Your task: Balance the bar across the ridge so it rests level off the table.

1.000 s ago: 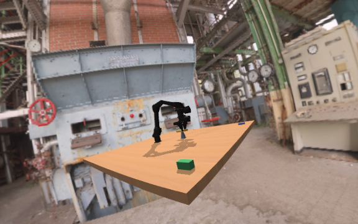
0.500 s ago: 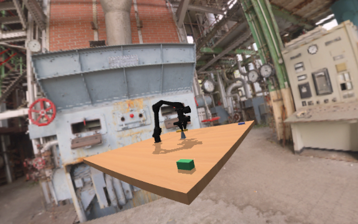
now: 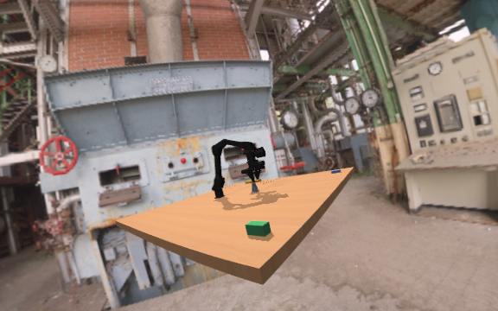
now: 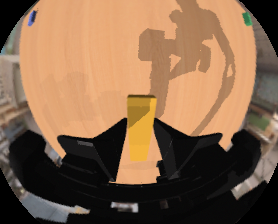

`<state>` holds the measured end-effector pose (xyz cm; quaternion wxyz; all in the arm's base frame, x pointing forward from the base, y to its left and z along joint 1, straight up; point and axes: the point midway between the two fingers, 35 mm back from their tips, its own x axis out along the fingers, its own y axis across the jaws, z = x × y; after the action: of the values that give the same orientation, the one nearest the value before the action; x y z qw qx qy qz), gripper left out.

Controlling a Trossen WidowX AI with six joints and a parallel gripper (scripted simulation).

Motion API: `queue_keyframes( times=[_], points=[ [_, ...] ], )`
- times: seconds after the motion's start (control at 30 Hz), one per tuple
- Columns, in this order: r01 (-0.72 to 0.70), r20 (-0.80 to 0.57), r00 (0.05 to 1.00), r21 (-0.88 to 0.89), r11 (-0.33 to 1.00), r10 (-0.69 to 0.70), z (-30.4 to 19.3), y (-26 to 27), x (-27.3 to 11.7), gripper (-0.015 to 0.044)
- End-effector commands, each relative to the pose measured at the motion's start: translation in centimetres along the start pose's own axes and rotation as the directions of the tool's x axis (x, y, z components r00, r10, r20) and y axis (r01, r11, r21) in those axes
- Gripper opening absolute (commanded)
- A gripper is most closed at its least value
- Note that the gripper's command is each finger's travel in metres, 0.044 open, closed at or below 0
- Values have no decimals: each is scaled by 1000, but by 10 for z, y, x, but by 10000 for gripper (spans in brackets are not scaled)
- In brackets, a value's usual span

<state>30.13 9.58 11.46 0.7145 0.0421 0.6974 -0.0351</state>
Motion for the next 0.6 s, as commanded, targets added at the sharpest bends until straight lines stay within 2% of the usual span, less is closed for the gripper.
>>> queue_keyframes(
  times=[0.0,0.1,0.43,0.57],
  points=[
    [0,0,1000,0,1000,0,0,0,0,185],
    [0,0,1000,0,1000,0,0,0,0,185],
    [0,0,1000,0,1000,0,0,0,0,440],
    [0,1,1000,0,1000,0,1,1,-7,440]
  ],
)
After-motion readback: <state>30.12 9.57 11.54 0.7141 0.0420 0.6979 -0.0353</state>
